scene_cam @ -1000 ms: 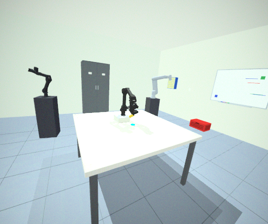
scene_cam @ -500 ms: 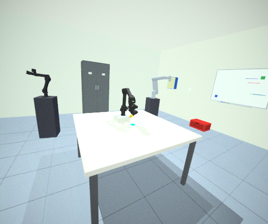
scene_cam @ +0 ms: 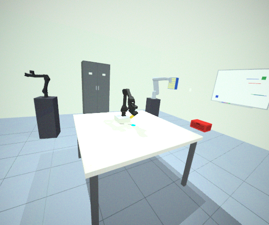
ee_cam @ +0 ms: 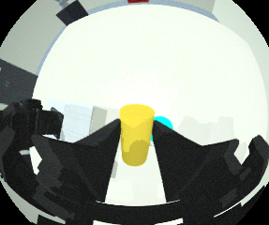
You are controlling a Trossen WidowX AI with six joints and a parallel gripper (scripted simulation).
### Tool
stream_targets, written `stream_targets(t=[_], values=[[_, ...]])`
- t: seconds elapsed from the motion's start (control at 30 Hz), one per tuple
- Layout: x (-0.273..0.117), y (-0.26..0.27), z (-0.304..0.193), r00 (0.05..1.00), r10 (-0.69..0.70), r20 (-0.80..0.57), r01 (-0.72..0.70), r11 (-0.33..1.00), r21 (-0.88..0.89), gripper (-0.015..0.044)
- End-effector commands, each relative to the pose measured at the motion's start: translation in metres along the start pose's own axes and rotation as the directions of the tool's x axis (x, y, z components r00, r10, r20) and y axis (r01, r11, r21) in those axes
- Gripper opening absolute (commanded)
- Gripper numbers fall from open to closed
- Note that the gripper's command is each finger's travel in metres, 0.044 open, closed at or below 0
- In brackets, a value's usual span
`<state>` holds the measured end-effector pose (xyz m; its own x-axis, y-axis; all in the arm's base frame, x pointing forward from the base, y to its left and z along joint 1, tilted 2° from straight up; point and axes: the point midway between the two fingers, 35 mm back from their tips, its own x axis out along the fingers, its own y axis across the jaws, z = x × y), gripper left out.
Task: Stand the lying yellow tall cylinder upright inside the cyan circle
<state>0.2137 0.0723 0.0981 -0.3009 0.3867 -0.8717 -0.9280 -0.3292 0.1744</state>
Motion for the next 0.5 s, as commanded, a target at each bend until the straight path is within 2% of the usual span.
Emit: stream_targets(t=[0.0,0.47], values=[[0.0016,0.0015,0.0,1.0,0.008,0.029,-0.008,1.0,-0.004,0.0105],[0.0007,0.0022,-0.0006,0.992,0.005,0.122,-0.003,1.0,-0.014,0.0105]])
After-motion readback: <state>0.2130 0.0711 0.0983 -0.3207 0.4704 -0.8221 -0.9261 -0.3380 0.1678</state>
